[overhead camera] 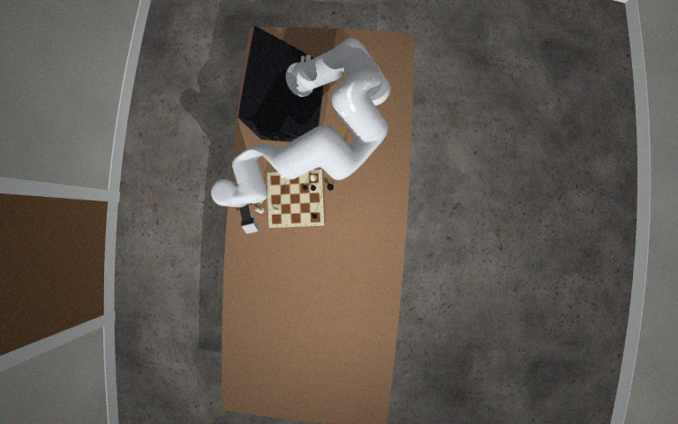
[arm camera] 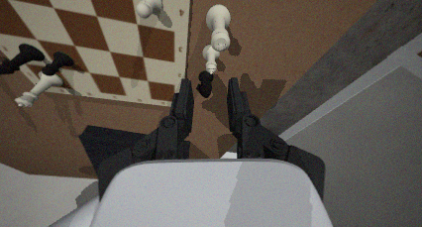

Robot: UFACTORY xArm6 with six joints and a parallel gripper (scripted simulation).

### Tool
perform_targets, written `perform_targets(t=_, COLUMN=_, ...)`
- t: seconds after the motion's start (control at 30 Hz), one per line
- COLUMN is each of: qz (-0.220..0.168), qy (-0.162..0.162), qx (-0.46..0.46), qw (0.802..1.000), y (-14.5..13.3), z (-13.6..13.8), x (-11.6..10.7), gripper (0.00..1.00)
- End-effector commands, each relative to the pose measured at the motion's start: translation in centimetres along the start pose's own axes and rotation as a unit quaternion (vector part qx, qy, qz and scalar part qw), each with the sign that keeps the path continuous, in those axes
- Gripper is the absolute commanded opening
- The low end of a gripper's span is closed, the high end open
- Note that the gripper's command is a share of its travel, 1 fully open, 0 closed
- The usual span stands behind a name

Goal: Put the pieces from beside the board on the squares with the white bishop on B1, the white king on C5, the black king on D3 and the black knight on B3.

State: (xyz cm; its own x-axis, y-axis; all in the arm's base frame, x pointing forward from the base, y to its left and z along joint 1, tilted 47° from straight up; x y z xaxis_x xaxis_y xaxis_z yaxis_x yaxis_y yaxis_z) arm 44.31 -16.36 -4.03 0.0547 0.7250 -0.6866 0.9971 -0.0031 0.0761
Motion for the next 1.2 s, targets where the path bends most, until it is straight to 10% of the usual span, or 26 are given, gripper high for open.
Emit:
perform_targets(t=0.0, qz=0.002, qy=-0.001, qx=-0.001, qw=1.0, y=0.1, z=0.0, x=0.5, gripper=0.37)
perform_targets(t=1.17, qz=0.002, qy=-0.001, qx=-0.001, qw=1.0, y=0.2, z=0.1, x=1.7, gripper=0.37)
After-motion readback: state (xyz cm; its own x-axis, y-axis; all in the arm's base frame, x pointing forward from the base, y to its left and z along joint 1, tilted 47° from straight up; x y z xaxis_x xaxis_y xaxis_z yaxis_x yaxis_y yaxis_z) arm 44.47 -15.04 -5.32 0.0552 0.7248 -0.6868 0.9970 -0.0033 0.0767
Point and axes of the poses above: the point where the finger pads meet when closed, its own x axis out along the fingers, its own z axis across the jaws, y = z × x, the point moved 9 cm from there along -x, back along the fingers, and after that the axes turned 15 degrees about x, right-handed, at the moved point
